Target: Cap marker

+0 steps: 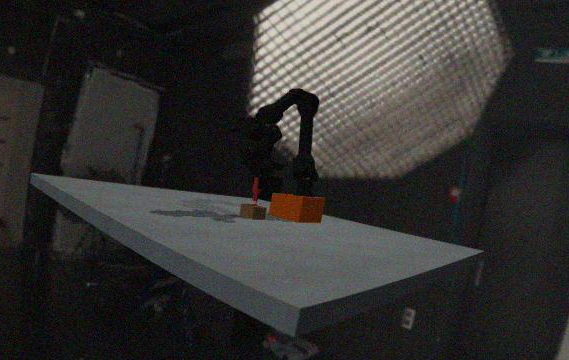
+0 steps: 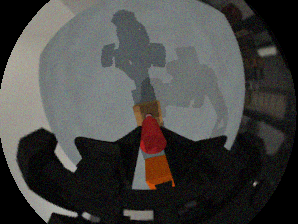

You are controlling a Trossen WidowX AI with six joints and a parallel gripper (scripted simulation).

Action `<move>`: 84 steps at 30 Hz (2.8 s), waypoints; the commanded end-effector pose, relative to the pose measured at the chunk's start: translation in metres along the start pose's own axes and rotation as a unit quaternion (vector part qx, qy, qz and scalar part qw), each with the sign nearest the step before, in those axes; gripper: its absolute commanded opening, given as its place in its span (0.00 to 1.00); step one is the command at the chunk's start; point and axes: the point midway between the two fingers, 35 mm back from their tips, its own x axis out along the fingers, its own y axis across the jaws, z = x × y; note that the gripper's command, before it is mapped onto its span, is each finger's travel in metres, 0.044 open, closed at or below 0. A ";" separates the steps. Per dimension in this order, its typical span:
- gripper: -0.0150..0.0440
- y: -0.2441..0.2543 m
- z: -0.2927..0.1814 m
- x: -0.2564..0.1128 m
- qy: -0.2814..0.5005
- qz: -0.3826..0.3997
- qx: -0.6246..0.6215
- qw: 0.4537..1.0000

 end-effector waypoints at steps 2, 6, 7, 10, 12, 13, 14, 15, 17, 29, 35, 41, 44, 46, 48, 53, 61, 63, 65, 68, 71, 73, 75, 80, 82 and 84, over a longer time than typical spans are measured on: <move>0.25 -0.001 0.000 0.008 -0.001 -0.001 -0.001 1.000; 0.25 -0.001 -0.001 0.015 -0.001 -0.001 -0.001 1.000; 0.25 -0.001 -0.001 0.016 -0.001 -0.001 -0.001 1.000; 0.25 -0.001 -0.001 0.020 -0.001 -0.001 -0.001 1.000; 0.25 -0.001 -0.001 0.020 -0.001 -0.001 -0.001 1.000; 0.25 -0.001 -0.001 0.020 -0.001 -0.001 -0.001 1.000; 0.25 -0.001 -0.001 0.020 -0.001 -0.001 -0.001 1.000; 0.25 -0.001 -0.001 0.020 -0.001 -0.001 -0.001 1.000; 0.25 -0.001 -0.001 0.020 -0.001 -0.001 -0.001 1.000; 0.79 -0.001 -0.001 0.020 0.000 0.000 0.002 1.000; 1.00 -0.001 -0.001 0.020 0.000 0.000 0.002 1.000; 1.00 0.000 0.000 -0.046 0.000 0.000 0.002 1.000; 1.00 0.000 -0.001 -0.056 0.000 0.000 0.002 1.000; 1.00 0.000 -0.001 -0.056 0.000 0.000 0.002 1.000; 0.91 0.000 -0.002 -0.053 0.000 0.000 -0.027 1.000; 0.69 0.001 -0.004 -0.046 -0.001 -0.001 -0.129 0.992; 0.33 0.001 -0.004 -0.046 -0.001 -0.001 -0.129 0.992; 0.25 0.001 -0.004 -0.046 -0.001 -0.001 -0.129 0.992; 0.25 0.001 -0.004 -0.046 -0.001 -0.001 -0.129 0.992; 0.25 0.001 -0.004 -0.046 -0.001 -0.001 -0.129 0.992; 0.25 0.001 -0.004 -0.046 -0.001 -0.001 -0.129 0.992; 0.25 0.001 -0.004 -0.045 -0.001 -0.001 -0.129 0.992; 0.25 0.001 -0.004 -0.044 -0.001 -0.001 -0.129 0.992; 0.25 0.001 -0.004 -0.037 -0.001 -0.001 -0.129 0.992; 0.25 0.001 -0.004 -0.033 -0.001 -0.001 -0.129 0.992; 0.25 0.001 -0.004 -0.030 -0.001 -0.001 -0.129 0.992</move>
